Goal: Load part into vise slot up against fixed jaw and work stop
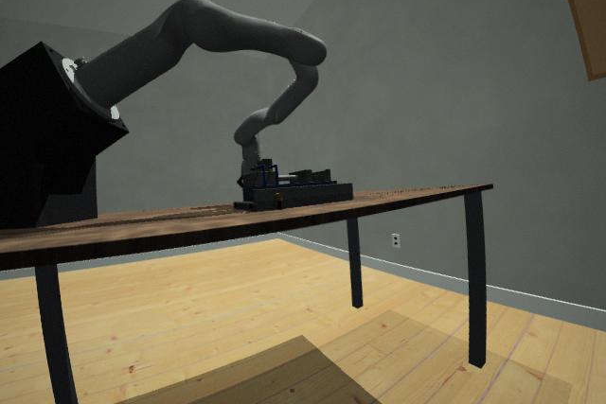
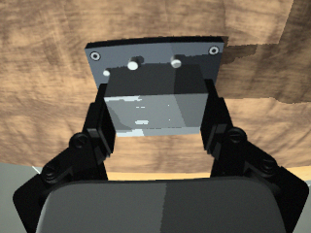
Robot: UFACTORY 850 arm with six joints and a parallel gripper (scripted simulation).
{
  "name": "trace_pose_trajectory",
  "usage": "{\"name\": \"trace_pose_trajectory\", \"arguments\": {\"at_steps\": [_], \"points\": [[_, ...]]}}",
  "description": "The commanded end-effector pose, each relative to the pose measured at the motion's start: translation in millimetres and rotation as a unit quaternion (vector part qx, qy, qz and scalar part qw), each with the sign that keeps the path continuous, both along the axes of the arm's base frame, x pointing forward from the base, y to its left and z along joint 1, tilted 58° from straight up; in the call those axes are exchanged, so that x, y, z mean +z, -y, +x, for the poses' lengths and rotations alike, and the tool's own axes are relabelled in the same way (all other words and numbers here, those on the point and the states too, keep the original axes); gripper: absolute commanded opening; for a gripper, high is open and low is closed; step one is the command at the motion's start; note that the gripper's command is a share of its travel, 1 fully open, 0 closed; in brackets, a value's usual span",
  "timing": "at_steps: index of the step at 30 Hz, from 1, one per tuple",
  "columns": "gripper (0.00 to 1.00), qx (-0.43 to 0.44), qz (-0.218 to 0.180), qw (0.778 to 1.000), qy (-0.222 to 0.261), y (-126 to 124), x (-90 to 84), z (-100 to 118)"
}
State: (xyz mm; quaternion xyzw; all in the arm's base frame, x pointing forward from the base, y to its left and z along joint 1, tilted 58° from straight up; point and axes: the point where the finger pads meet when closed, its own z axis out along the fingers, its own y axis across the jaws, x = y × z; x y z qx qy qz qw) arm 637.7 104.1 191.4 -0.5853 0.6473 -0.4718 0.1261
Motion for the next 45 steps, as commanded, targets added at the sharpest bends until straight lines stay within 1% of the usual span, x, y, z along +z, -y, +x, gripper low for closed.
{"name": "trace_pose_trajectory", "arguments": {"at_steps": [1, 30, 45], "points": [[0.00, 0.000, 0.000, 1.000, 0.000, 0, 0.3, 0], [0.00, 0.000, 0.000, 1.000, 0.000, -1, 0.9, -1], [0.00, 0.000, 0.000, 1.000, 0.000, -9, 10.4, -14]]}}
